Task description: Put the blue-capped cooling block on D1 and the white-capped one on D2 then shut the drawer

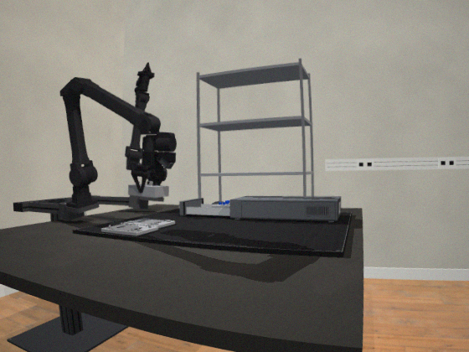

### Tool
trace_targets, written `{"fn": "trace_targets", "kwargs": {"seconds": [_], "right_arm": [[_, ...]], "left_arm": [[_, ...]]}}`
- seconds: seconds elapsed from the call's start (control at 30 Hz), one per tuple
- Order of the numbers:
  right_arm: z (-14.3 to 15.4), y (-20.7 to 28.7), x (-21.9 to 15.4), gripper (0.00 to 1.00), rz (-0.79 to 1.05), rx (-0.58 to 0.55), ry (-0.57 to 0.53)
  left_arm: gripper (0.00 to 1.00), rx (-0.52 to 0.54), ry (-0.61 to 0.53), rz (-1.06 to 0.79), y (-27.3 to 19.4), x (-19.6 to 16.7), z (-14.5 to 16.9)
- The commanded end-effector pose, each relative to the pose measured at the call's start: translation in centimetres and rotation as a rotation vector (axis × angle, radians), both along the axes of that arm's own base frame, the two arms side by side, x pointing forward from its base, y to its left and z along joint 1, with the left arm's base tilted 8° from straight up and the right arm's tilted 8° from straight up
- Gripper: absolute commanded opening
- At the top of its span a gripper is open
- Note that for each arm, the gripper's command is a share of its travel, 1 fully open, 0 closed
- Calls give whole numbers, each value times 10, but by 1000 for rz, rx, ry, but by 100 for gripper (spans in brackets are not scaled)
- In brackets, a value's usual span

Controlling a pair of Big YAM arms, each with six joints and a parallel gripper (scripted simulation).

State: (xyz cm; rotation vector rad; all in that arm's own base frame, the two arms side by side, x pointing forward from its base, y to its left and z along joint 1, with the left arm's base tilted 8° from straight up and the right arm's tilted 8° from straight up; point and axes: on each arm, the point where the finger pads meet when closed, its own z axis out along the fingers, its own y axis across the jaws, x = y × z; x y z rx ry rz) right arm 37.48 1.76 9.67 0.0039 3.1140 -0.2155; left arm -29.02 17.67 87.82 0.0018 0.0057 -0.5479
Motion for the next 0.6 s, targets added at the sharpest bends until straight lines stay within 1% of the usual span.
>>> {"fn": "trace_targets", "kwargs": {"seconds": [0.0, 0.2, 0.57], "right_arm": [[38, -8, 13, 0, 32, 20, -139], [60, -23, 24, 0, 32, 17, -133], [64, -48, 21, 0, 32, 13, -133]], "left_arm": [[0, 19, 29, 8, -14, 18, 8], [0, 19, 29, 8, -14, 18, 8], [0, 19, 29, 8, -14, 18, 8]]}}
